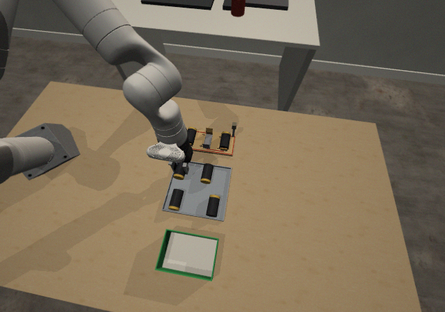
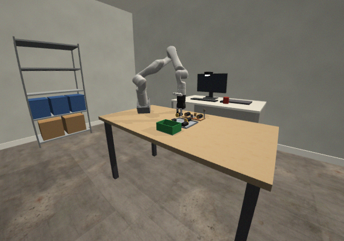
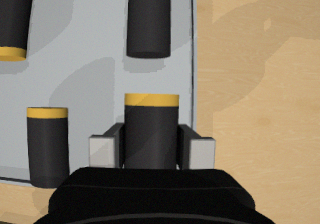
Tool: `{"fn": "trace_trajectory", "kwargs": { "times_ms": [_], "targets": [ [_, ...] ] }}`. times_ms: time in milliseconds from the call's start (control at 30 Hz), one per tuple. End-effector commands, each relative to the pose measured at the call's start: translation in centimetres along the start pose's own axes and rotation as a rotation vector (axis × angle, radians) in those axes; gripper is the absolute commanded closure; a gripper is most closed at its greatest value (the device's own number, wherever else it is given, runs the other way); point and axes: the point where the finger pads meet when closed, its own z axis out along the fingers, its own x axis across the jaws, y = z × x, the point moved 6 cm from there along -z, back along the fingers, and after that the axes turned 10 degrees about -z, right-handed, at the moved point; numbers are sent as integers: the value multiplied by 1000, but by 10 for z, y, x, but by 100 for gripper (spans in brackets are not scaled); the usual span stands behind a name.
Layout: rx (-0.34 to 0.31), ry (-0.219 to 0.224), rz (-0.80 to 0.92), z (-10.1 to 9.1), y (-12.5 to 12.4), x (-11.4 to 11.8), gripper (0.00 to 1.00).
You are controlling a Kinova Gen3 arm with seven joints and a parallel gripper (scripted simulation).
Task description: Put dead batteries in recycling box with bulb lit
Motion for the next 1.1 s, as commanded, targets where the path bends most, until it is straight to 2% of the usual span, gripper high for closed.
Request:
{"fn": "trace_trajectory", "kwargs": {
  "times_ms": [0, 400, 600, 667, 900, 1067],
  "targets": [
    [-11, -13, -11, -10, 6, -2, 43],
    [-11, -13, -11, -16, 6, -2, 43],
    [-11, -13, -11, -48, 6, -2, 43],
    [-11, -13, -11, -48, 6, -2, 43],
    [-11, -13, -11, -90, 5, -1, 43],
    [-11, -13, -11, -97, 5, -1, 43]
  ]
}}
